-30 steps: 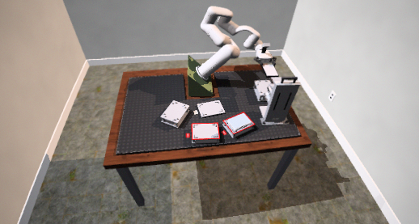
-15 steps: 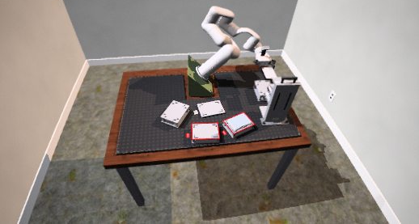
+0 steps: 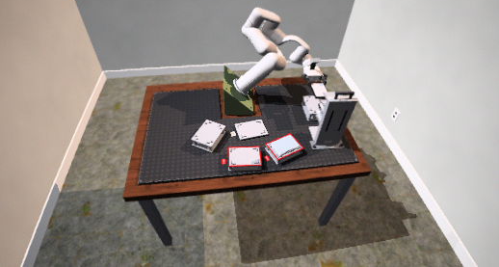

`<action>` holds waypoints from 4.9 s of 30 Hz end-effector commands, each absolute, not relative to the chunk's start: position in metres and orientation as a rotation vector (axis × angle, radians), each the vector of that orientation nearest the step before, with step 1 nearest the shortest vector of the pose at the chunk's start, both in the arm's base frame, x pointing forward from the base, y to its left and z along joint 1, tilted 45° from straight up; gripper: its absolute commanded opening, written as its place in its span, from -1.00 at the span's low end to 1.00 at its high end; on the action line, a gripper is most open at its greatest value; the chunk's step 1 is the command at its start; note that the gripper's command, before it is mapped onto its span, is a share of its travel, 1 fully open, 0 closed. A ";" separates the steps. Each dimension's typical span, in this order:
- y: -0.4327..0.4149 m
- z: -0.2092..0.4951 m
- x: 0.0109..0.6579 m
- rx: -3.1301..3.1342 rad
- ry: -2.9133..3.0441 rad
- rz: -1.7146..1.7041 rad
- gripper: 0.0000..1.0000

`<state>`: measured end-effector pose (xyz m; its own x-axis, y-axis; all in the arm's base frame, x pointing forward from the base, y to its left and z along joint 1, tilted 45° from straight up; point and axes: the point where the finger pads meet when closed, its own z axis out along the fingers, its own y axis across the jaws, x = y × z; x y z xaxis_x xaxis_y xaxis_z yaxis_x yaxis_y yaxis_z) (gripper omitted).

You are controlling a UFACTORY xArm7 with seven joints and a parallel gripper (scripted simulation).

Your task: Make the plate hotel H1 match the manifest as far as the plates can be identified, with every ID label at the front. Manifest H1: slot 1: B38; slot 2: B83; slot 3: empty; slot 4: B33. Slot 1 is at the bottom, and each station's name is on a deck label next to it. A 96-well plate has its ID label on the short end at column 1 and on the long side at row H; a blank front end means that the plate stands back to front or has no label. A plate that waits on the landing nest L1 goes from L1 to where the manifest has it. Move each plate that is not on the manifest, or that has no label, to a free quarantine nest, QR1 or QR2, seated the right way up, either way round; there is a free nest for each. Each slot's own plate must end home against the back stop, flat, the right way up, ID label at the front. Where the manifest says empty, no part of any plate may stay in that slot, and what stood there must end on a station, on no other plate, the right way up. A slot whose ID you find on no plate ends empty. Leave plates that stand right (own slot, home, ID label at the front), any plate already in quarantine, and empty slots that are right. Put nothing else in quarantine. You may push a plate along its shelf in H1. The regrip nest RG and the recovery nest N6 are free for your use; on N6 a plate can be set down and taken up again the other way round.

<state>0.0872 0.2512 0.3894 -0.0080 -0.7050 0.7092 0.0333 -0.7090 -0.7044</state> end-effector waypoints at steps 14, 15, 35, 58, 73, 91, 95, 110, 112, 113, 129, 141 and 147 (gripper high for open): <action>0.268 0.373 0.087 -1.734 0.698 -1.770 -1.00; 0.270 0.371 0.087 -1.734 0.698 -1.770 -1.00; 0.291 0.350 0.088 -1.734 0.699 -1.770 -1.00; 0.306 0.335 0.088 -1.734 0.699 -1.770 -1.00; 0.308 0.333 0.088 -1.734 0.699 -1.770 -1.00; 0.312 0.329 0.088 -1.734 0.699 -1.770 -1.00; 0.313 0.328 0.088 -1.734 0.699 -1.770 -1.00; 0.316 0.325 0.088 -1.734 0.699 -1.770 -1.00; 0.316 0.325 0.088 -1.734 0.699 -1.770 -1.00; 0.316 0.324 0.088 -1.734 0.699 -1.770 -1.00; 0.319 0.321 0.088 -1.734 0.699 -1.770 -1.00; 0.319 0.321 0.088 -1.734 0.699 -1.770 -1.00; 0.319 0.321 0.088 -1.734 0.699 -1.770 1.00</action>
<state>0.0881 0.3197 0.3208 -0.0083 -0.7051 0.7090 0.0332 -0.7089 -0.7046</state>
